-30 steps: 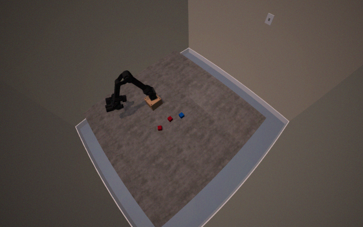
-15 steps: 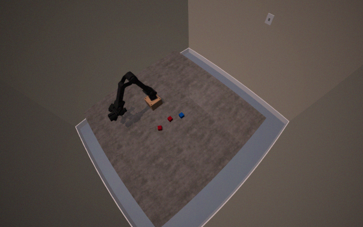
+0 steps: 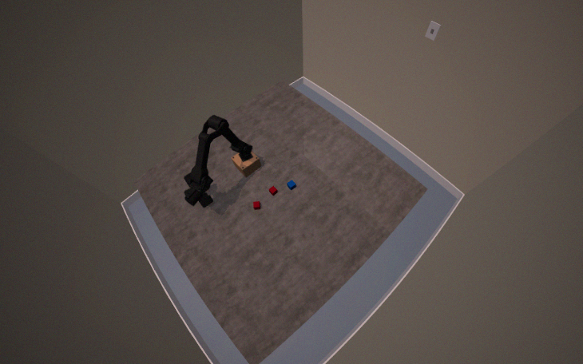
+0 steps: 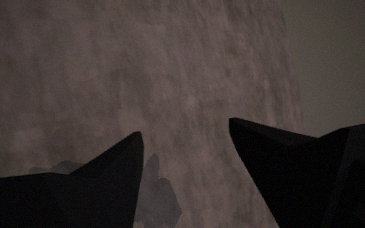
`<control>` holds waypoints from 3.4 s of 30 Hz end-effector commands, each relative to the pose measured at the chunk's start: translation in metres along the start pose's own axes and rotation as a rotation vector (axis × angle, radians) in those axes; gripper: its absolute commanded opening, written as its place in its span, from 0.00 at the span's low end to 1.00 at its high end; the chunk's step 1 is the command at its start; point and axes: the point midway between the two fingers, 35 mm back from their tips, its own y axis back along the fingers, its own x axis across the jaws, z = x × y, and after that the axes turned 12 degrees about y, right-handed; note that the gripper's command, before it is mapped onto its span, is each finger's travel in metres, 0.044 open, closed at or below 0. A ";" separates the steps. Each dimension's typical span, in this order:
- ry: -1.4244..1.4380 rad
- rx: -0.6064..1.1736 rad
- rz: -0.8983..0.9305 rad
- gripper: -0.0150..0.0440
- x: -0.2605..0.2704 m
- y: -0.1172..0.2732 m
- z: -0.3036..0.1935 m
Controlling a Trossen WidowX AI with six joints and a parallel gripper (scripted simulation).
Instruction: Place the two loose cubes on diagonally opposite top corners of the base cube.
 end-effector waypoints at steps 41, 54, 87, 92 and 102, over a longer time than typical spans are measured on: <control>2.397 -0.770 0.536 0.70 0.186 0.230 -0.116; 2.398 -0.769 0.536 0.70 0.225 0.183 -0.129; 2.398 -0.769 0.537 0.70 0.255 0.147 -0.138; 2.398 -0.769 0.537 0.48 0.255 0.147 -0.138; 2.398 -0.769 0.537 0.43 0.248 0.158 -0.134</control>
